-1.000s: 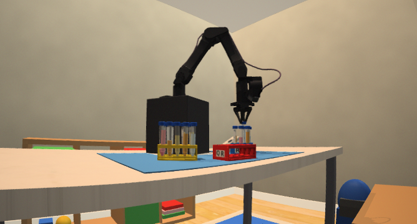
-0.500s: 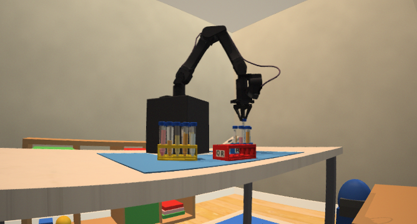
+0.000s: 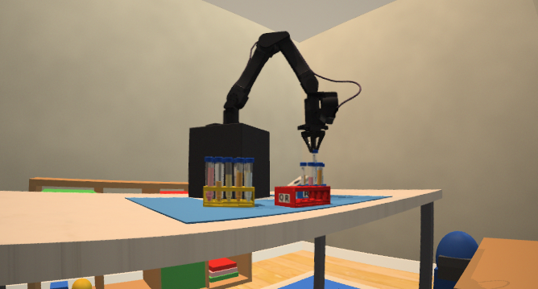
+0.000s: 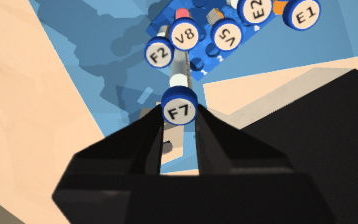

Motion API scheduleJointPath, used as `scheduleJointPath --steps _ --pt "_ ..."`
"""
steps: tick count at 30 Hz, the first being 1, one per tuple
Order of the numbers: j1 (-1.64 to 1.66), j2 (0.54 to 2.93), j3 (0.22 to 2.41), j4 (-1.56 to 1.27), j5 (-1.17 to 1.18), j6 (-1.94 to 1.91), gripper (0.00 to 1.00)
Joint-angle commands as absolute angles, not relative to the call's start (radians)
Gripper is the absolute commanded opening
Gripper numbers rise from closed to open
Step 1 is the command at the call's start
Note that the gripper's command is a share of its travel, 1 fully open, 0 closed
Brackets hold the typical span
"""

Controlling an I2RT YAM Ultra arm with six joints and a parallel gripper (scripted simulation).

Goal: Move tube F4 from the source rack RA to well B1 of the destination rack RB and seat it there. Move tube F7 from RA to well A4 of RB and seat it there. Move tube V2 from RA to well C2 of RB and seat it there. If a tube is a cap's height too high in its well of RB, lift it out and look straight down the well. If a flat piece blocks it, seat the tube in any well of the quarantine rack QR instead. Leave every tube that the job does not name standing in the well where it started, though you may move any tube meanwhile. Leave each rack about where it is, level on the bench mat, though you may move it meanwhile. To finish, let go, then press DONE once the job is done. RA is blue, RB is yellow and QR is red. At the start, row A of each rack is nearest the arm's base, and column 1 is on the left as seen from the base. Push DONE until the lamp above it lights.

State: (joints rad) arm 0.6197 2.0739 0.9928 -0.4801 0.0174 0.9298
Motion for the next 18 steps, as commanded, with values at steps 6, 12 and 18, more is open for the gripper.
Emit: scheduleJointPath --steps 6,12,18 --pt "0.606 2.030 0.974 -0.526 0.028 0.923 0.00" --pt "0.605 2.010 1.018 -0.547 0.029 0.923 0.00" --pt "0.620 1.993 0.967 -0.557 0.028 0.939 0.00"
